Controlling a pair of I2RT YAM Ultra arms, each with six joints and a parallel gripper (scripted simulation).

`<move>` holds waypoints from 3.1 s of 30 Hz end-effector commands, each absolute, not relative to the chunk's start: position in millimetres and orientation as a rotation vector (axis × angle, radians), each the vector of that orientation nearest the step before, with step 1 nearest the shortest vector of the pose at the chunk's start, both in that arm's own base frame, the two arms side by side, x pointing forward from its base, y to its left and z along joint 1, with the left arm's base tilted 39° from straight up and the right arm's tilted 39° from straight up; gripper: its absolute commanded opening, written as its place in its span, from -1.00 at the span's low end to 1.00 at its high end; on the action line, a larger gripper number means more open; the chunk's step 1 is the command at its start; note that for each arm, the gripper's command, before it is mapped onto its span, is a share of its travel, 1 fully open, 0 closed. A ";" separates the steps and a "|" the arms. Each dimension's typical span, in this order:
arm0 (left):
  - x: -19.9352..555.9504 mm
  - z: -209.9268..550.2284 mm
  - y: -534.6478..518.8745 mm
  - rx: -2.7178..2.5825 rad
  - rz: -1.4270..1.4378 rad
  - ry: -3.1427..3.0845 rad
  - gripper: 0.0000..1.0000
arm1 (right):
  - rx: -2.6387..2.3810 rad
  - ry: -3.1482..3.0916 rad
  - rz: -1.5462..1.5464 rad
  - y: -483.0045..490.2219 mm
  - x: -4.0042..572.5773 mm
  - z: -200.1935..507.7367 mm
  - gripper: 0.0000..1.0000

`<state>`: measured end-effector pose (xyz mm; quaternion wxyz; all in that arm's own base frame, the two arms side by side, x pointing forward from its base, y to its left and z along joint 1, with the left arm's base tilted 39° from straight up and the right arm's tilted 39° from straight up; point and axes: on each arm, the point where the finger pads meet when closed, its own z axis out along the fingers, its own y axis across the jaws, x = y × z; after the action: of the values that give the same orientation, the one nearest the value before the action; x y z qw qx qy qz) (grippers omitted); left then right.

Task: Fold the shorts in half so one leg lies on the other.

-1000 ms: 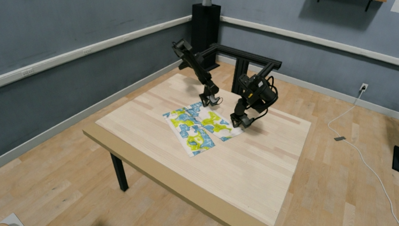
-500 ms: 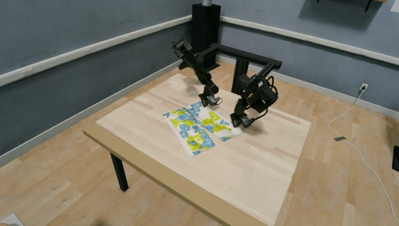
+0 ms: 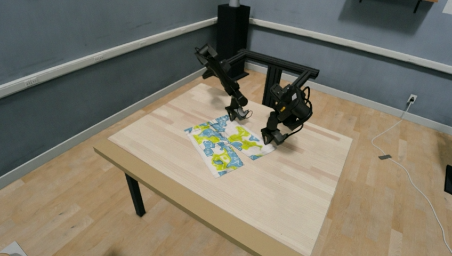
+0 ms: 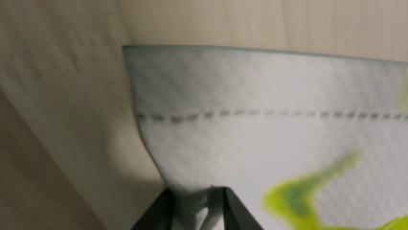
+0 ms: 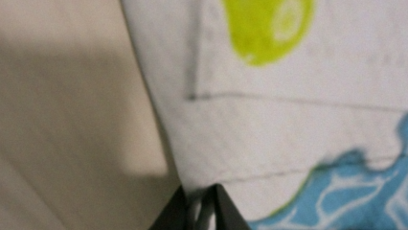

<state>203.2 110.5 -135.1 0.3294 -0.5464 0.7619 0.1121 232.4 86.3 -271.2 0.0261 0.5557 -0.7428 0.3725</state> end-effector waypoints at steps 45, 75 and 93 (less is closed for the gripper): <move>244.1 -137.3 108.8 -1.415 0.175 1.931 -0.91 | 1.674 -2.289 1.246 75.3 260.8 -242.9 -1.00; 246.5 -116.0 91.4 -1.406 0.199 1.943 -1.00 | 1.723 -2.309 1.271 111.3 275.1 -203.7 -1.00; 252.1 -97.6 78.8 -1.407 0.235 1.939 -1.00 | 1.725 -2.303 1.270 110.2 272.8 -203.5 -1.00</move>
<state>248.3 76.6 -108.0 0.3446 -0.5425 0.7627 0.0723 269.5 96.8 -216.9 0.0130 0.5421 -0.7432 0.3920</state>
